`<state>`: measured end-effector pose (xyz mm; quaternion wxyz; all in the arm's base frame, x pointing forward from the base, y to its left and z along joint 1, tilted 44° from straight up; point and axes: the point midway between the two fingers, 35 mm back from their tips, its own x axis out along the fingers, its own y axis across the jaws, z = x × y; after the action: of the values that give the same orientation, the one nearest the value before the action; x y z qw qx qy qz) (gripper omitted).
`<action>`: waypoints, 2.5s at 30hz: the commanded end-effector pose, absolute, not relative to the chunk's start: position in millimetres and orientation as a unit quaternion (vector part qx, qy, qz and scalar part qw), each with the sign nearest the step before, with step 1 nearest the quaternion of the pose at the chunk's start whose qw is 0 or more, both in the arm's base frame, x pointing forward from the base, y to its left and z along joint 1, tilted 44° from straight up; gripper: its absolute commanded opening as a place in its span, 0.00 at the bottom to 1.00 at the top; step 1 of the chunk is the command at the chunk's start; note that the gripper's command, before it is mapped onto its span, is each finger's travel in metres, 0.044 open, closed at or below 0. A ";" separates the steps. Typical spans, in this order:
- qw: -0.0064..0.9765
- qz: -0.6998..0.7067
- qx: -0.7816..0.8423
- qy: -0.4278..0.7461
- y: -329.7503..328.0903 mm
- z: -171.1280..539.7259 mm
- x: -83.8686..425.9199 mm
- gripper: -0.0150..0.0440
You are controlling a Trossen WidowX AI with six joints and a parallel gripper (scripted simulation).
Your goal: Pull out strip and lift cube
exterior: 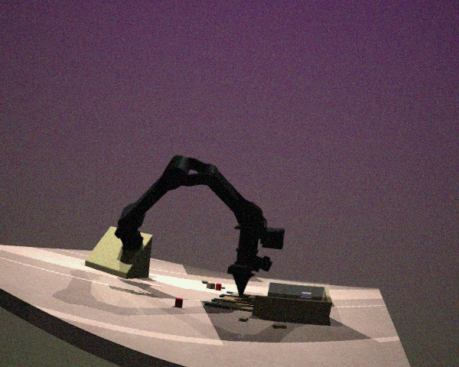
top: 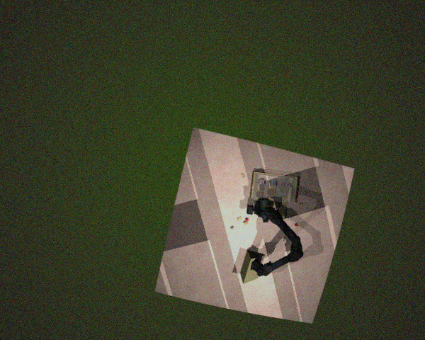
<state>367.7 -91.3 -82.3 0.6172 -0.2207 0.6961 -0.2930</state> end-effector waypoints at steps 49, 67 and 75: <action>0.615 -0.293 -0.224 0.697 -93.9 -85.3 363.6 0.25; 0.615 -0.293 -0.224 0.697 -90.2 -84.8 336.0 0.25; 0.615 -0.292 -0.225 0.697 -88.9 -84.3 323.5 0.25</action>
<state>333.5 -87.8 -81.8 0.6210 -0.2241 0.6922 -0.2915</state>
